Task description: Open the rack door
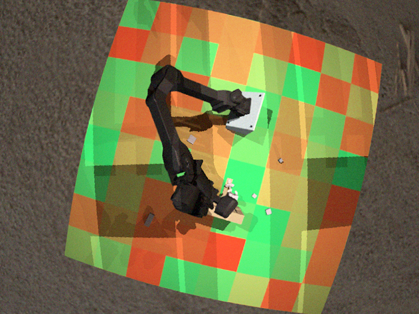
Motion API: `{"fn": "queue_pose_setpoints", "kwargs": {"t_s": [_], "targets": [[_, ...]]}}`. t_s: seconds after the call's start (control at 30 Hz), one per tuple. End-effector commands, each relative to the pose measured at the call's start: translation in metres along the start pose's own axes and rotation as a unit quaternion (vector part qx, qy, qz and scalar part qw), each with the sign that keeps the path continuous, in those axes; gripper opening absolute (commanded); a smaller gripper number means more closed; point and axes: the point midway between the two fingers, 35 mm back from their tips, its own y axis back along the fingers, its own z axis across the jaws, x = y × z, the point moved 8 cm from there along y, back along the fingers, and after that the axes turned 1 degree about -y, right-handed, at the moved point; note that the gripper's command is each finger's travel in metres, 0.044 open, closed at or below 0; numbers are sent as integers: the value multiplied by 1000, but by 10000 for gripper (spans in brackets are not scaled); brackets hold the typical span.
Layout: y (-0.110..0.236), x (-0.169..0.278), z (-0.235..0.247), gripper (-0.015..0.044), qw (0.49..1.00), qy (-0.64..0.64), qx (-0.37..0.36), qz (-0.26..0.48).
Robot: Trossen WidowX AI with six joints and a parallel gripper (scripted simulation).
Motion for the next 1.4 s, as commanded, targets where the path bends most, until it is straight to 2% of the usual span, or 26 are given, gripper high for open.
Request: {"fn": "queue_pose_setpoints", "kwargs": {"t_s": [0.0, 0.73, 1.2, 1.37], "targets": [[-11, 2, 6, 287, 999, 1, 36, 34], [-67, 30, 29, 287, 956, 49, 226, 179], [-97, 50, 42, 287, 904, 108, 345, 231], [-98, 51, 42, 287, 901, 111, 350, 232]]}}
